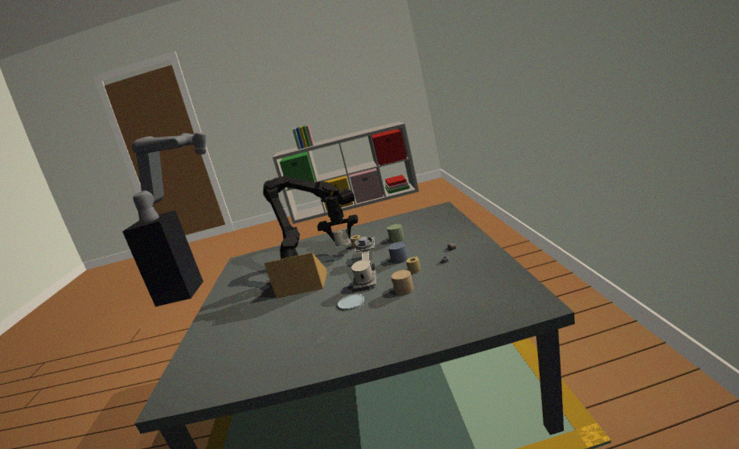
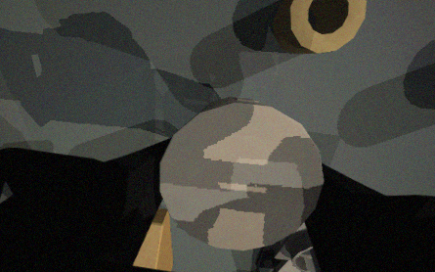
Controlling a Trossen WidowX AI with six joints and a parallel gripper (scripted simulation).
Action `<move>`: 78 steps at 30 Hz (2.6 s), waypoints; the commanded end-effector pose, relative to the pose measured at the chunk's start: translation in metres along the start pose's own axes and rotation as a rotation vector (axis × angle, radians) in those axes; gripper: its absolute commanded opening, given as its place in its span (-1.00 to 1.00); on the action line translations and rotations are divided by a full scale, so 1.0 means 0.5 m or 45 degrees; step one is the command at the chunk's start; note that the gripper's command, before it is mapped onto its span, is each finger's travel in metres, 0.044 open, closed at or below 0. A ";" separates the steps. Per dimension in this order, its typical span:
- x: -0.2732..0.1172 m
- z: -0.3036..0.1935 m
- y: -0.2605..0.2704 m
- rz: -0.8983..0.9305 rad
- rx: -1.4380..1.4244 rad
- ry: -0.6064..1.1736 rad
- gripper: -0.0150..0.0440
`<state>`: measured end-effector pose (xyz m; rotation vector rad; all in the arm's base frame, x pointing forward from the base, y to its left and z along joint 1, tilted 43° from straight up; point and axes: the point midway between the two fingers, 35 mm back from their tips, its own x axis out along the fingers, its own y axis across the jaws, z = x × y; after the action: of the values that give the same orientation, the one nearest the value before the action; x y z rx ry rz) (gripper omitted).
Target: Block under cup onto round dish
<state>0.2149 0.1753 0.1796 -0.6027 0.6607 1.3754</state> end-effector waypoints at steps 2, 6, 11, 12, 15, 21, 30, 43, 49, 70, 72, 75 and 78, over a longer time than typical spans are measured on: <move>0.018 0.003 0.007 -0.008 0.003 -0.004 -0.49; 0.053 0.004 0.007 -0.008 0.003 -0.006 -0.49; 0.079 0.004 0.008 -0.008 0.004 -0.008 -0.49; 0.079 0.004 0.008 -0.008 0.004 -0.008 -0.49; 0.080 0.004 0.008 -0.008 0.004 -0.008 -0.49; 0.093 0.004 0.008 -0.008 0.004 -0.008 -0.49; 0.122 0.004 0.008 -0.007 0.004 -0.010 -0.49; 0.107 0.007 0.008 -0.009 -0.002 -0.016 0.67; 0.025 0.004 0.006 -0.009 0.001 -0.005 1.00; -0.052 -0.057 -0.101 -0.097 0.182 0.028 0.39; -0.062 -0.083 -0.127 -0.088 0.251 0.034 0.39; -0.078 -0.125 -0.163 -0.068 0.361 0.034 0.39; -0.092 -0.167 -0.193 -0.043 0.473 0.025 0.39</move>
<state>0.2859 0.0991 0.1687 -0.4233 0.8299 1.1990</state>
